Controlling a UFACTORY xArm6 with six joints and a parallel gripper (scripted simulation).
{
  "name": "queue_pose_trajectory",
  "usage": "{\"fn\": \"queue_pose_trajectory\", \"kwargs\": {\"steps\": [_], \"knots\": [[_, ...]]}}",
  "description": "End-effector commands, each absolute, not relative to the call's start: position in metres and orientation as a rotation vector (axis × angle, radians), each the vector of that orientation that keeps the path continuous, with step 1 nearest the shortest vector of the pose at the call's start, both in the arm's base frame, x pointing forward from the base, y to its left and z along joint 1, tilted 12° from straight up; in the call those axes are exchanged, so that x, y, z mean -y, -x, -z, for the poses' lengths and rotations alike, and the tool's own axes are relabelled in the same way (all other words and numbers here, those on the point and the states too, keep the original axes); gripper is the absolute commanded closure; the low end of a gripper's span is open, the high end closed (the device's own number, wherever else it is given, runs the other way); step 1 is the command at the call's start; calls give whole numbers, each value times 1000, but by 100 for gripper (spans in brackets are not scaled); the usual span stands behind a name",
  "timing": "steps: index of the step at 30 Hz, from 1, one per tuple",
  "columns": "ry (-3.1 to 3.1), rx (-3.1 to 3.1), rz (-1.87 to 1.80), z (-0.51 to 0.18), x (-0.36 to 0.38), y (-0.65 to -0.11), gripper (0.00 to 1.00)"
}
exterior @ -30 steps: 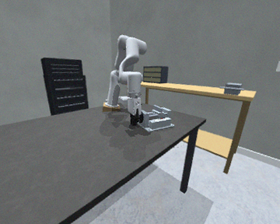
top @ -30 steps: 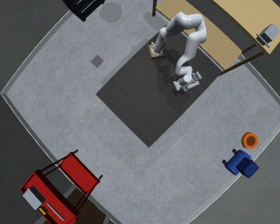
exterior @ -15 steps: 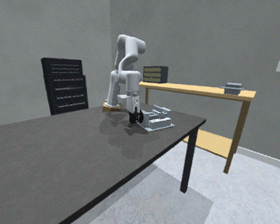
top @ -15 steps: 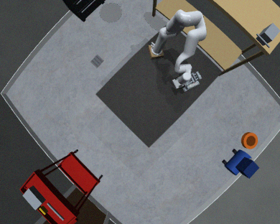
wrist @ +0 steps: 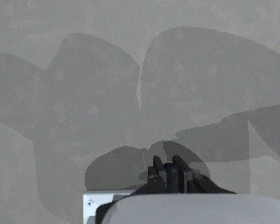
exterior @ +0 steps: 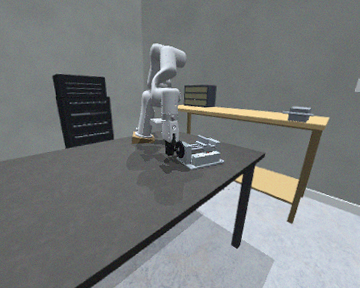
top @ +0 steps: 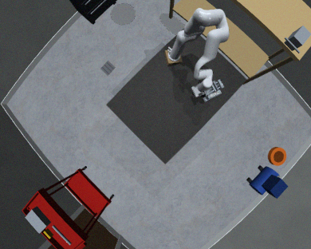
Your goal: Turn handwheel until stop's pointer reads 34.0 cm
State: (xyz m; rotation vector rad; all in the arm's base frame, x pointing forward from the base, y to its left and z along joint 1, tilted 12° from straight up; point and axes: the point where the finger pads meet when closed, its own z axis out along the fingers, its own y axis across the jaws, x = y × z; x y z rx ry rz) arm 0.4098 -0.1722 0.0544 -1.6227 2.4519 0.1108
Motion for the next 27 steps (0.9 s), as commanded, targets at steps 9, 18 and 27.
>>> {"fn": "queue_pose_trajectory", "kwargs": {"steps": [9,18,27], "knots": [[1622,-2451,-108,-70,175,-407,94],[1622,-2451,-108,-79,177,-409,94],[1622,-2451,-108,-85,180,-412,94]]}}
